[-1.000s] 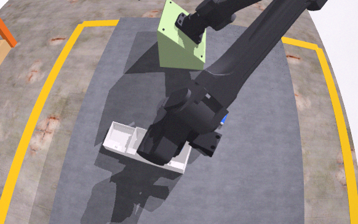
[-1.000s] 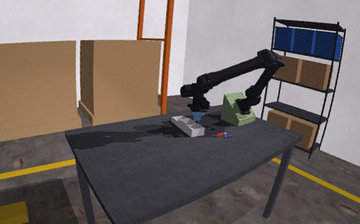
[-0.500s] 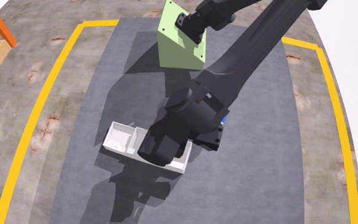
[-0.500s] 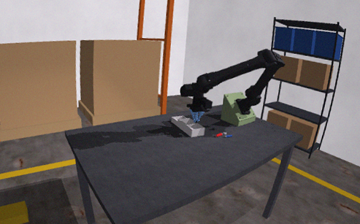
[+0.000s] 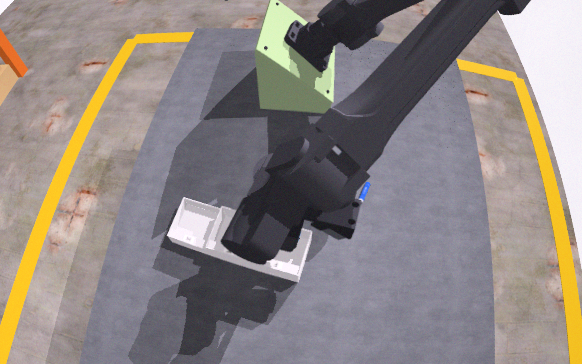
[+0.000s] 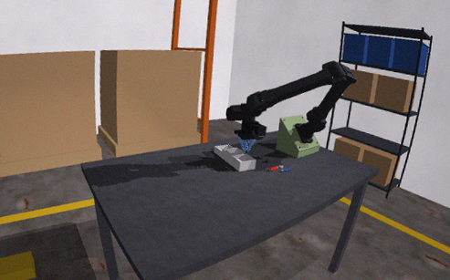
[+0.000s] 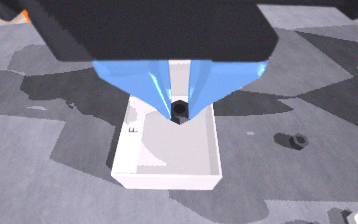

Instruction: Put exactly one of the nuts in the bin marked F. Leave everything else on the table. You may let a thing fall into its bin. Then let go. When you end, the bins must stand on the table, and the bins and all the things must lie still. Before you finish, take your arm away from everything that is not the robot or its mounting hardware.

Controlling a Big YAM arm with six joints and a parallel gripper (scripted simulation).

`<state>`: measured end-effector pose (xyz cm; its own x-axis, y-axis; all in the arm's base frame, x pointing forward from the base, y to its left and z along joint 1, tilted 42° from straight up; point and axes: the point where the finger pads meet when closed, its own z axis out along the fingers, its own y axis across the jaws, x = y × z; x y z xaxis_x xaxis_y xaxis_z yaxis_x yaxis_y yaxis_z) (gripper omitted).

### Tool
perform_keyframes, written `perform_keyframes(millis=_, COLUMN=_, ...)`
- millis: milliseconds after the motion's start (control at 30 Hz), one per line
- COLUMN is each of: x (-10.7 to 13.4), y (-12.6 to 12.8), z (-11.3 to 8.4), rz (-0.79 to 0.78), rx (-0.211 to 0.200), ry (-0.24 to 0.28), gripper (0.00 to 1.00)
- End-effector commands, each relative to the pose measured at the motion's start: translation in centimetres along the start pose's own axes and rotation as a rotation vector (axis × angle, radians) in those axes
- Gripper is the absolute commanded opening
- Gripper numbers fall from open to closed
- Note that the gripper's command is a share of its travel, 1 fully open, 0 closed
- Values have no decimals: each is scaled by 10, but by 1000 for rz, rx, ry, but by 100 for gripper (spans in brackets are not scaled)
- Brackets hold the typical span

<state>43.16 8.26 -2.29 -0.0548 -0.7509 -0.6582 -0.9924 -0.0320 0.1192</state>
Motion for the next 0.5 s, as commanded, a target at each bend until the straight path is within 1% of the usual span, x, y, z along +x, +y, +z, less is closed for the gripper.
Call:
perform_keyframes(millis=0, x=12, y=-3, z=-13, rz=1, rx=37, ry=-3, gripper=11)
perform_keyframes(millis=300, x=12, y=-4, z=-11, rz=3, rx=36, ry=-4, gripper=11)
perform_keyframes(millis=333, x=15, y=-3, z=-6, rz=24, rx=27, ry=-6, gripper=11)
perform_keyframes(millis=433, x=3, y=0, z=11, rz=4, rx=3, ry=-3, gripper=11)
perform_keyframes(millis=467, x=3, y=0, z=13, rz=4, rx=3, ry=-4, gripper=11)
